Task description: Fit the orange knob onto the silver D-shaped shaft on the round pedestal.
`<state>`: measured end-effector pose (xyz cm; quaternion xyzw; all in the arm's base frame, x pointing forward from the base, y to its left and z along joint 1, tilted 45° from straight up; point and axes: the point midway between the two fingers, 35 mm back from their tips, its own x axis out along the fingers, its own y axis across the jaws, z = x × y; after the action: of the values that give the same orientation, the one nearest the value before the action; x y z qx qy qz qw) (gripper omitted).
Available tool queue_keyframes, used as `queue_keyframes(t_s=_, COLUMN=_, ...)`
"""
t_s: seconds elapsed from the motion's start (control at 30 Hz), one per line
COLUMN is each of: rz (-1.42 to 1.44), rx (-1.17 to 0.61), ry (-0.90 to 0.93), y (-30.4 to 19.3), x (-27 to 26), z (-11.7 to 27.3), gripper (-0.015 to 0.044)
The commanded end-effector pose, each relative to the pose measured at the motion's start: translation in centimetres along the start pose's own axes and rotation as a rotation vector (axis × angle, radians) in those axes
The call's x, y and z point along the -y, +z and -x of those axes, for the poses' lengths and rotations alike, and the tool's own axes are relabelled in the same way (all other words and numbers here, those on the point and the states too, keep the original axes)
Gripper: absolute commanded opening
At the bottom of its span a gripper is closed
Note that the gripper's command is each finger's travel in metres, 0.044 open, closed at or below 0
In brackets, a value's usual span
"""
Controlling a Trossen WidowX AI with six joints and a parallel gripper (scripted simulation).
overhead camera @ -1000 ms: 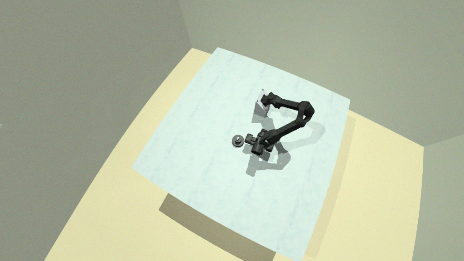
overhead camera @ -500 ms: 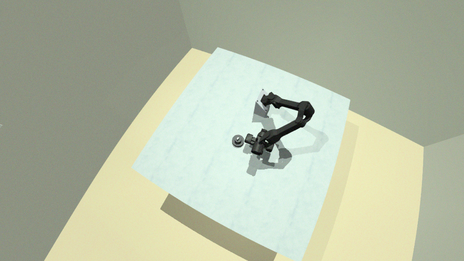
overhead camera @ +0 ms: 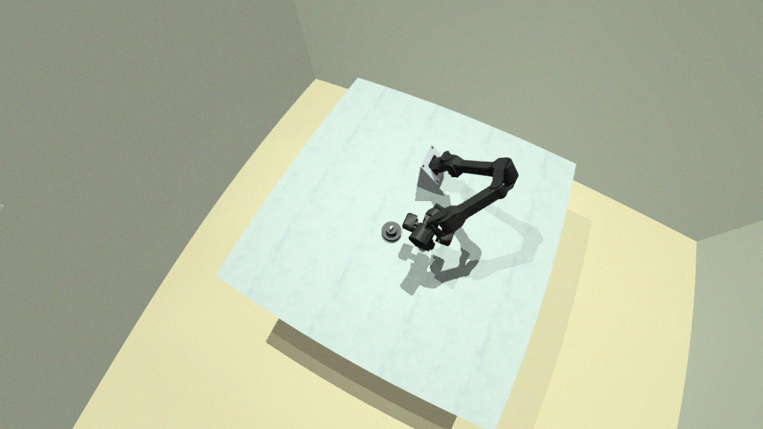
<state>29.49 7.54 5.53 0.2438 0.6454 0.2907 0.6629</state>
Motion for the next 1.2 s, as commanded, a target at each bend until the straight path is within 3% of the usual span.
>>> queue_keyframes(t_s=0.0, rz=0.006, rx=-0.015, ry=0.0, y=-0.3, x=-0.1, z=0.8, gripper=0.044)
queue_keyframes(t_s=1.17, rz=0.006, rx=-0.015, ry=0.0, y=-0.3, x=-0.1, z=-4.9, gripper=0.044)
